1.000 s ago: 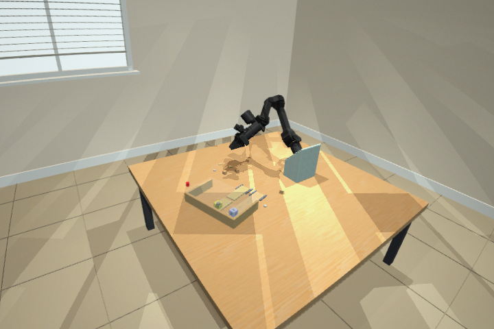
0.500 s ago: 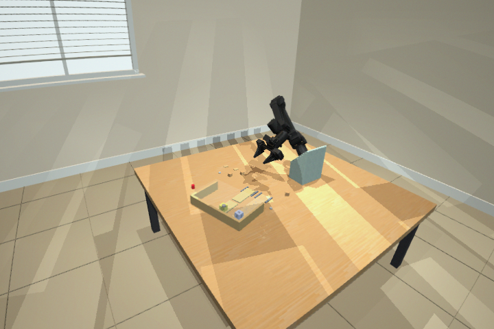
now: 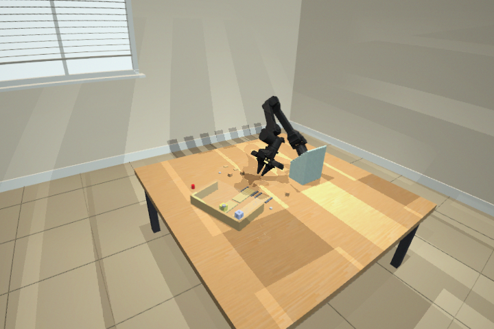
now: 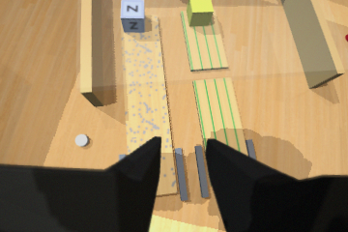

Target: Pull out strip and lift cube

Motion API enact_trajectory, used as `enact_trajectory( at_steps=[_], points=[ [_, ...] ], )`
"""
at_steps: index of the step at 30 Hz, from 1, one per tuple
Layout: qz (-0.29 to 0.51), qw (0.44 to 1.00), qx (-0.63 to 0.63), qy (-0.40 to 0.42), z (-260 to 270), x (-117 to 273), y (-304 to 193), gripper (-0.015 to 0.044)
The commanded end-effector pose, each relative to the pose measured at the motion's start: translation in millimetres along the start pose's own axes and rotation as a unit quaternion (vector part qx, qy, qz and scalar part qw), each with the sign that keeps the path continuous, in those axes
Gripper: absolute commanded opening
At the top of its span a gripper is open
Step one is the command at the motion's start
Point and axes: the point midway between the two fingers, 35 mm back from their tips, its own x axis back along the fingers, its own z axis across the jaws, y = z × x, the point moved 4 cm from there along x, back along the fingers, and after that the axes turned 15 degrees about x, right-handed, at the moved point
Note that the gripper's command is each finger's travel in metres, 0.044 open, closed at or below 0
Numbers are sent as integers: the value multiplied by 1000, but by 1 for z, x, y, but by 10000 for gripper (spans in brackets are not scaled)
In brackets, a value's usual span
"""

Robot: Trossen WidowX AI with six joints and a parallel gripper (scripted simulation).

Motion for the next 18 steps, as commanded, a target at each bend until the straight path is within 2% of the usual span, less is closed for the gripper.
enact_trajectory(
  at_steps=[1,3,9,18],
  points=[
    [79,996,18,36,9,-23,3,33],
    [123,991,29,54,14,-34,2,0],
    [252,961,62,99,22,-58,-4,0],
    [266,956,65,103,22,-62,-7,0]
  ],
)
